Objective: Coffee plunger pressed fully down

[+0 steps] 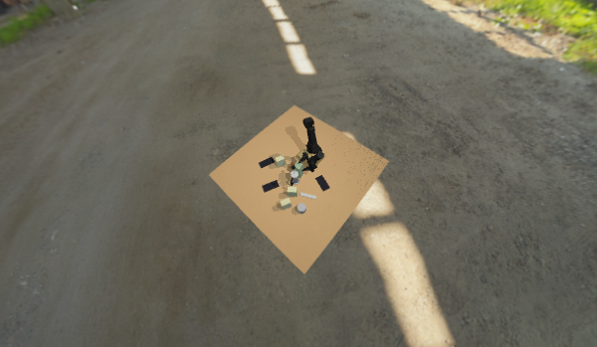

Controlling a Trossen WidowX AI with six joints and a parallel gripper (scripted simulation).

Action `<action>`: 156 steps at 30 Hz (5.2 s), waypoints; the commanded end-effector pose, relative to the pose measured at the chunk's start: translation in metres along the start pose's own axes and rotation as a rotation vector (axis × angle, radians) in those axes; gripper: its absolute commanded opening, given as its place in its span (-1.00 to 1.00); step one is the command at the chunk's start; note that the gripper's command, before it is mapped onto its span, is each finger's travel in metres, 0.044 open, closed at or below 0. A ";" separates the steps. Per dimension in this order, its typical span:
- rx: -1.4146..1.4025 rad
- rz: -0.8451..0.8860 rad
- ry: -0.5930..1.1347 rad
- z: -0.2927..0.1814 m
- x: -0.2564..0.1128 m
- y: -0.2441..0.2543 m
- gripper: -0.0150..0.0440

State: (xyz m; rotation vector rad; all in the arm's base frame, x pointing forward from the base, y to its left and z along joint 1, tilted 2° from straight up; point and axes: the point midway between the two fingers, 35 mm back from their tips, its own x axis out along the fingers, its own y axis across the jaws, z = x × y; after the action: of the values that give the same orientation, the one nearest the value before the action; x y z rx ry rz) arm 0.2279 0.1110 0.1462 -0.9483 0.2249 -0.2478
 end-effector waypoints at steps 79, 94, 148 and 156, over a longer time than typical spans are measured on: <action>0.790 0.678 0.096 0.019 0.065 -0.067 0.47; 0.790 0.678 0.096 0.019 0.065 -0.067 -0.08; 0.791 0.678 0.096 -0.017 0.088 0.007 -0.08; 0.791 0.678 0.095 -0.019 0.094 0.017 -0.08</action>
State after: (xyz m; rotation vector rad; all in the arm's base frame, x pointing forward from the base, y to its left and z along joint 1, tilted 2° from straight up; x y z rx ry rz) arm 0.3181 0.0779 0.1381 -0.0421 0.4087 0.2452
